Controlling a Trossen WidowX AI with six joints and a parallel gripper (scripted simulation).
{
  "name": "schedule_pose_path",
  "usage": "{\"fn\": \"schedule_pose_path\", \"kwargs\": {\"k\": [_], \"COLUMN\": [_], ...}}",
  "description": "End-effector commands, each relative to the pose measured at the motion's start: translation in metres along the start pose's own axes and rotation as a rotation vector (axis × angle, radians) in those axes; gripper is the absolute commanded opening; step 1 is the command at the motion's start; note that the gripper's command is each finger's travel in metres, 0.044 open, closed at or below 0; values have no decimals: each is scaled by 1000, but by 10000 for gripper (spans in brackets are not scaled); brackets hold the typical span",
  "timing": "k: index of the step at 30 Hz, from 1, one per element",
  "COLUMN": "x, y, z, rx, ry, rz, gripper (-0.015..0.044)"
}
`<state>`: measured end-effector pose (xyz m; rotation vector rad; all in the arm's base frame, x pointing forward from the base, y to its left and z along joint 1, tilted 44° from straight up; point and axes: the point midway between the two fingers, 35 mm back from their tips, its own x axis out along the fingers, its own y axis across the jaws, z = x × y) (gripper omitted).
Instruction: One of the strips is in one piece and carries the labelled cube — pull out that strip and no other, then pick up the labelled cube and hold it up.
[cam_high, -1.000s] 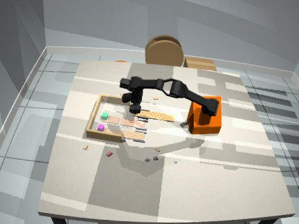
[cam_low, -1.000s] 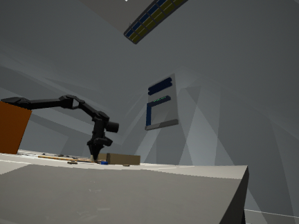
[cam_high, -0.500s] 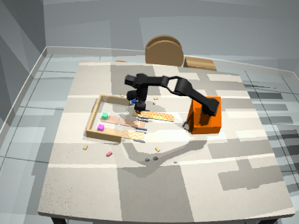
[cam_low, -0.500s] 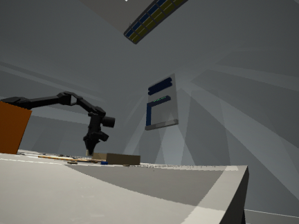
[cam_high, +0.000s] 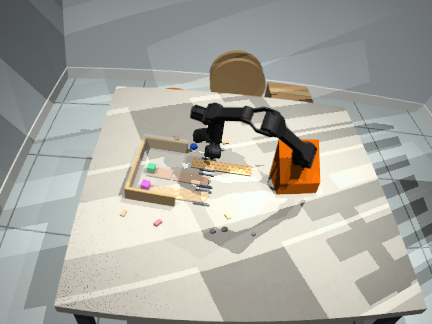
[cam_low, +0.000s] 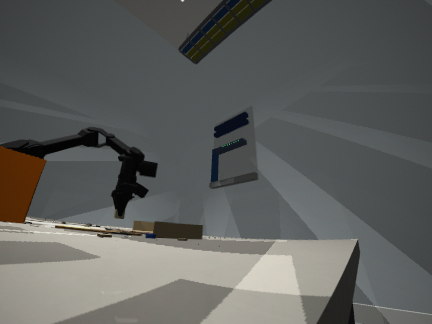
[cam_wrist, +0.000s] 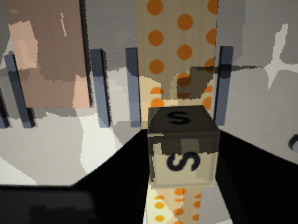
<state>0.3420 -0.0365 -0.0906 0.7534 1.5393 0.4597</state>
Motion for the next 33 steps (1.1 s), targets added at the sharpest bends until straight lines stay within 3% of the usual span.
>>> {"fn": "schedule_pose_path", "kwargs": {"k": [1, 12, 21, 33], "x": [0, 0, -35, -36], "y": [-1, 1, 1, 1], "z": [-14, -49, -49, -49], "rx": [-3, -2, -1, -2], "ry": [4, 6, 5, 5], "rz": [-5, -5, -6, -6], "gripper": [0, 0, 0, 0]}}
